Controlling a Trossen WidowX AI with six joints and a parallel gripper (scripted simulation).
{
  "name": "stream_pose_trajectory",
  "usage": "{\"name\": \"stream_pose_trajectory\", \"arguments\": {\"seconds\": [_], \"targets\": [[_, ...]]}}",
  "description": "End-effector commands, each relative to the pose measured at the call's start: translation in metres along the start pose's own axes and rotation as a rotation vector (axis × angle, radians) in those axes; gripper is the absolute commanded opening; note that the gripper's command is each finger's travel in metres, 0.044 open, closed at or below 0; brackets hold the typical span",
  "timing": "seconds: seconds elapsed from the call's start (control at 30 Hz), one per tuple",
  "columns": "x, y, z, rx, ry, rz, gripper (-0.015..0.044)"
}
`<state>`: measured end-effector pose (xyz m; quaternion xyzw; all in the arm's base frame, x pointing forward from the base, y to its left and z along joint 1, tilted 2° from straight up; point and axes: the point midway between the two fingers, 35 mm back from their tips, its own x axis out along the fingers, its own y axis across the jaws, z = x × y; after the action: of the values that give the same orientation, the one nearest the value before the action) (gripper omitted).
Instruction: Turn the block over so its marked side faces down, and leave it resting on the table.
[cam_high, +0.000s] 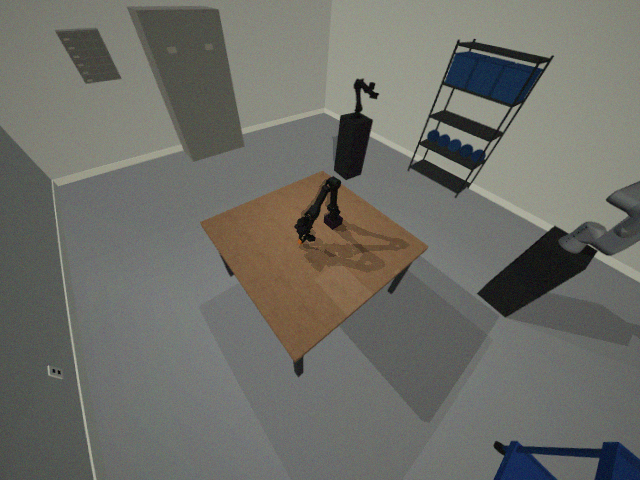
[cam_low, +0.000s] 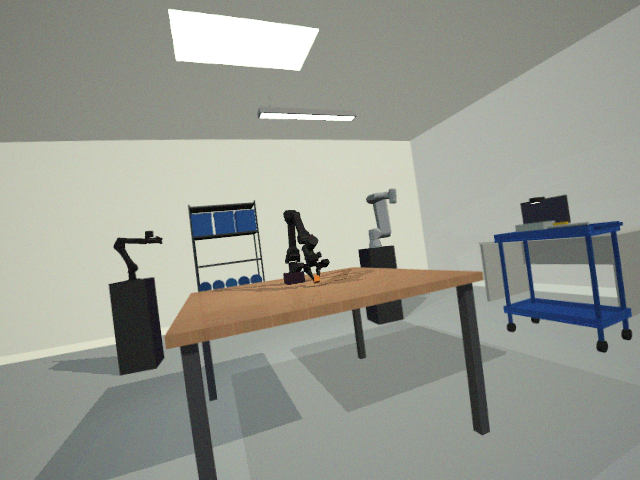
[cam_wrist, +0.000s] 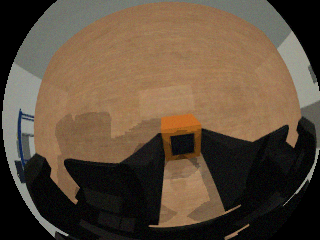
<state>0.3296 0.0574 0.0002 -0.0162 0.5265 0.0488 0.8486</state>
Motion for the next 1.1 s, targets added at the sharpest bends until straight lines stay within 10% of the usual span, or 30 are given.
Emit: {"name": "stream_pose_trajectory", "arguments": {"seconds": [0.0,1.07], "targets": [[-0.002,-0.001,-0.005,0.007,-0.049,-0.003,0.0],[0.034,-0.001,-0.012,0.004,-0.445,-0.006,0.0]]}}
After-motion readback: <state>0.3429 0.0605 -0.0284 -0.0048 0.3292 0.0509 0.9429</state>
